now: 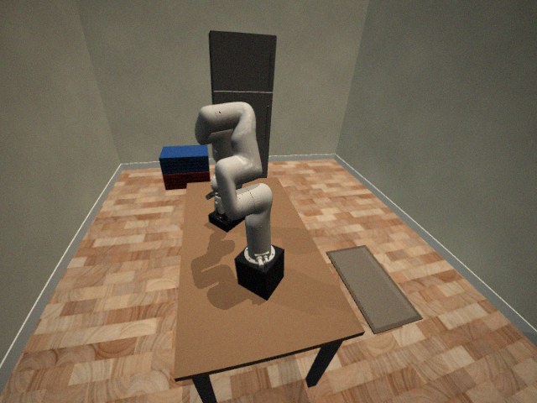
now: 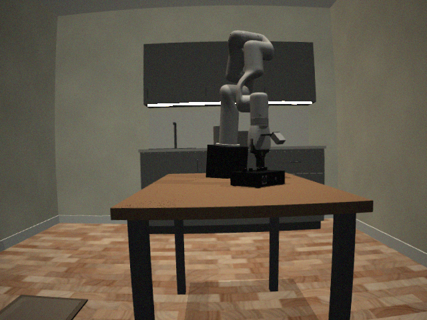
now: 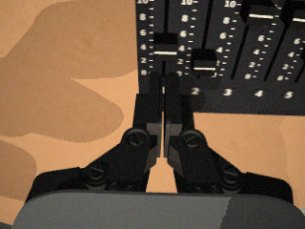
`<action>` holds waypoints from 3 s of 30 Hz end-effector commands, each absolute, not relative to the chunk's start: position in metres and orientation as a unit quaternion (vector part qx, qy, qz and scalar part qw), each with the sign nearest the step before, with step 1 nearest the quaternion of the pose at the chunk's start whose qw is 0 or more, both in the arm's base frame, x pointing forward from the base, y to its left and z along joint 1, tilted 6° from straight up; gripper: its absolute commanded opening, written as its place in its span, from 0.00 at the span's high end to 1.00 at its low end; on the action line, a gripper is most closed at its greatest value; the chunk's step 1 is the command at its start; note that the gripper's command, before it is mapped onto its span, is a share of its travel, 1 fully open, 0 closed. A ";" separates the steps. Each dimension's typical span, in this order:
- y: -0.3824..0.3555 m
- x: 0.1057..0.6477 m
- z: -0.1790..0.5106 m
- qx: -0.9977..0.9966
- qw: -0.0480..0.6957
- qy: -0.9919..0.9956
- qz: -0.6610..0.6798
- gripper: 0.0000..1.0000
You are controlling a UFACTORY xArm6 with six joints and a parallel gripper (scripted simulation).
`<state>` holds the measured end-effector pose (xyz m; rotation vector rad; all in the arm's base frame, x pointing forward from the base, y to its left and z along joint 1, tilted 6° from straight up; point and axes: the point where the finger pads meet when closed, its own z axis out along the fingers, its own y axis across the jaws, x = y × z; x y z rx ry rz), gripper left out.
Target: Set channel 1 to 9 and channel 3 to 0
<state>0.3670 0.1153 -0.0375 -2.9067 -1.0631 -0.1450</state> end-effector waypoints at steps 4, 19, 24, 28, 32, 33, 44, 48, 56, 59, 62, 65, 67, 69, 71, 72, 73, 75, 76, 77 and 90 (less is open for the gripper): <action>0.116 0.369 -0.042 -0.938 0.022 -0.343 -0.048 1.00; 0.116 0.369 -0.044 -0.938 0.022 -0.343 -0.048 1.00; 0.116 0.369 -0.044 -0.938 0.022 -0.343 -0.048 1.00; 0.116 0.369 -0.044 -0.938 0.022 -0.343 -0.048 1.00; 0.116 0.369 -0.044 -0.938 0.022 -0.343 -0.048 1.00; 0.116 0.369 -0.044 -0.938 0.022 -0.343 -0.048 1.00; 0.117 0.370 -0.044 -0.938 0.022 -0.343 -0.048 1.00; 0.118 0.371 -0.044 -0.938 0.022 -0.343 -0.048 1.00; 0.120 0.374 -0.044 -0.938 0.022 -0.343 -0.048 1.00; 0.121 0.374 -0.044 -0.938 0.022 -0.343 -0.048 1.00; 0.122 0.376 -0.043 -0.938 0.022 -0.343 -0.048 1.00; 0.123 0.377 -0.043 -0.938 0.022 -0.343 -0.048 1.00; 0.124 0.378 -0.043 -0.938 0.022 -0.343 -0.048 1.00; 0.125 0.379 -0.043 -0.938 0.022 -0.343 -0.048 1.00; 0.126 0.380 -0.043 -0.938 0.022 -0.343 -0.048 1.00; 0.126 0.380 -0.043 -0.938 0.022 -0.343 -0.048 1.00; 0.126 0.380 -0.043 -0.938 0.022 -0.343 -0.048 1.00; 0.127 0.381 -0.043 -0.938 0.022 -0.343 -0.048 1.00; 0.127 0.381 -0.043 -0.938 0.022 -0.343 -0.048 1.00; 0.127 0.382 -0.043 -0.938 0.022 -0.343 -0.048 1.00; 0.131 0.386 -0.042 -0.938 0.022 -0.343 -0.048 1.00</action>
